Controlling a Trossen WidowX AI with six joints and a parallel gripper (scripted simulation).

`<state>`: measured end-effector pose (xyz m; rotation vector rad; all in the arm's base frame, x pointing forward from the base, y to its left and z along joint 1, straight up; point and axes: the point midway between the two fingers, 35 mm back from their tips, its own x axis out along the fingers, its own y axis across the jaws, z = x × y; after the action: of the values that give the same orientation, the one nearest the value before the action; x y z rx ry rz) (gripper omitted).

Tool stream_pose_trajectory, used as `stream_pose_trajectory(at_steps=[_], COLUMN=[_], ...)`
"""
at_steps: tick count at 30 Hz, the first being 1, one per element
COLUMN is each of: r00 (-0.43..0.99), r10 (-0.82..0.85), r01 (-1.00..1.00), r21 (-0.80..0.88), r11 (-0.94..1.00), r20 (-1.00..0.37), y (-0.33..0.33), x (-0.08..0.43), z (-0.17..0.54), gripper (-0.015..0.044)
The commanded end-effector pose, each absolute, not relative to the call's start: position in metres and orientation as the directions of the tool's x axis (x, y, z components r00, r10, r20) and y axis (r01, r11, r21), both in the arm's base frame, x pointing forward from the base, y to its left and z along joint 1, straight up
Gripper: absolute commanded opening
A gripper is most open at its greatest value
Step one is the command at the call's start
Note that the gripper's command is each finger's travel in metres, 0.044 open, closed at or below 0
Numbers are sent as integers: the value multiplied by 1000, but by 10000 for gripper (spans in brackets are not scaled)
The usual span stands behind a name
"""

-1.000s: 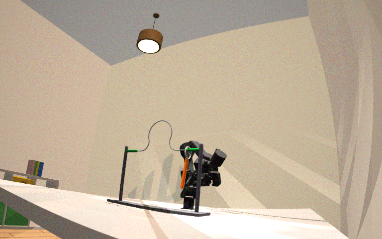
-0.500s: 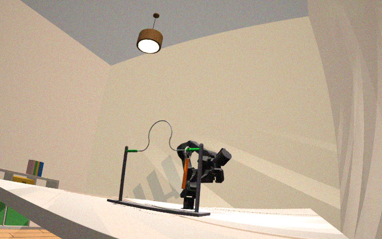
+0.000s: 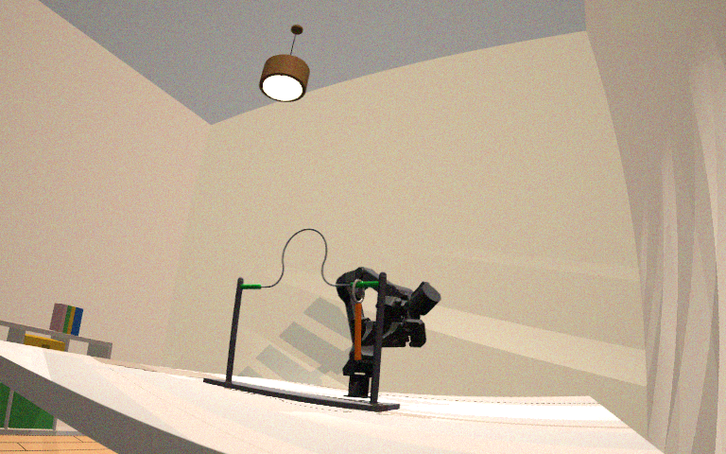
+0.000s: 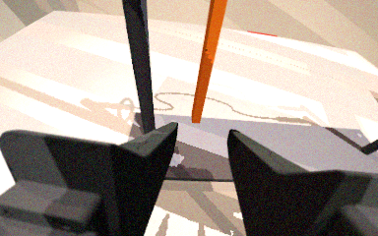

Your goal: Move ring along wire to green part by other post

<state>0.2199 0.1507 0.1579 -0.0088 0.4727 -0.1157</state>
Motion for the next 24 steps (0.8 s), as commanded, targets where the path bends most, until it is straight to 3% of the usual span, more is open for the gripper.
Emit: stream_pose_trajectory(at_steps=[1,9,24], r00=[883,889,889], r10=[-112,-108,-108], r01=[109,104,104], r21=[-34,-34,-34], r11=[994,994,994], r20=[-456,-445,-445], y=[154,154,154], x=[207,184,184], z=[164,179,179], gripper=[239,440,440])
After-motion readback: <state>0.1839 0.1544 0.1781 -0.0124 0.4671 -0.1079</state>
